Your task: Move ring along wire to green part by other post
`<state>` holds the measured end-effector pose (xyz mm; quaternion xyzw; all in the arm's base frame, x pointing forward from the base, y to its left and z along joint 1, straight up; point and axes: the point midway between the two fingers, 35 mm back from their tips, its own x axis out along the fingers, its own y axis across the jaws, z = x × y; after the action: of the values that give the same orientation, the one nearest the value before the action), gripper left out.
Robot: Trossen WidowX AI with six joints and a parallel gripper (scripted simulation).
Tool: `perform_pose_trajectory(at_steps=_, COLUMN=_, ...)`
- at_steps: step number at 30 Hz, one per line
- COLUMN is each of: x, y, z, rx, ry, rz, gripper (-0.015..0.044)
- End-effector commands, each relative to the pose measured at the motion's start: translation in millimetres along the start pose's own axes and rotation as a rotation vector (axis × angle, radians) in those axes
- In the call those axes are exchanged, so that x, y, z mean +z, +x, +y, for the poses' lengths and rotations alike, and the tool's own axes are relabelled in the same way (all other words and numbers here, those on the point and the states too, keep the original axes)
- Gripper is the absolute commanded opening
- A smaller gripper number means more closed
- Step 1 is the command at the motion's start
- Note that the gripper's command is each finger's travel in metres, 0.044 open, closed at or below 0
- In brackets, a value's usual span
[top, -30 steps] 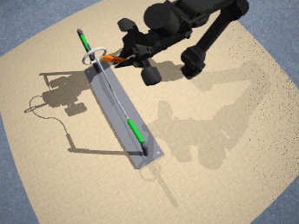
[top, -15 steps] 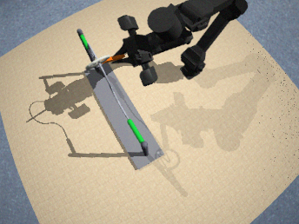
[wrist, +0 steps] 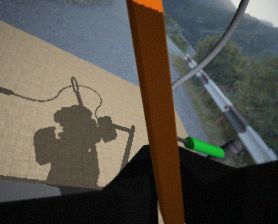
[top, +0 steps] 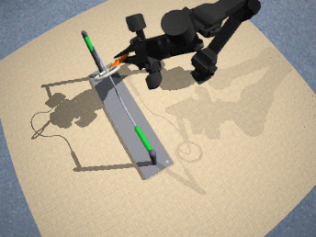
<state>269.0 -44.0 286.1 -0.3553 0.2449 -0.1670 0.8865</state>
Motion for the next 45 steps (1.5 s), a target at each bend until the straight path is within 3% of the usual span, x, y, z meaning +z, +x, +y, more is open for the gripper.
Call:
perform_pose_trajectory(at_steps=1, x=-1, y=-1, z=-3, rx=-0.040, ry=-0.056, rz=-0.008, gripper=-0.0150)
perform_pose_trajectory(at_steps=45, x=9, y=-4, z=-34, rx=-0.434, ry=-0.648, rz=-0.086, gripper=-0.0150)
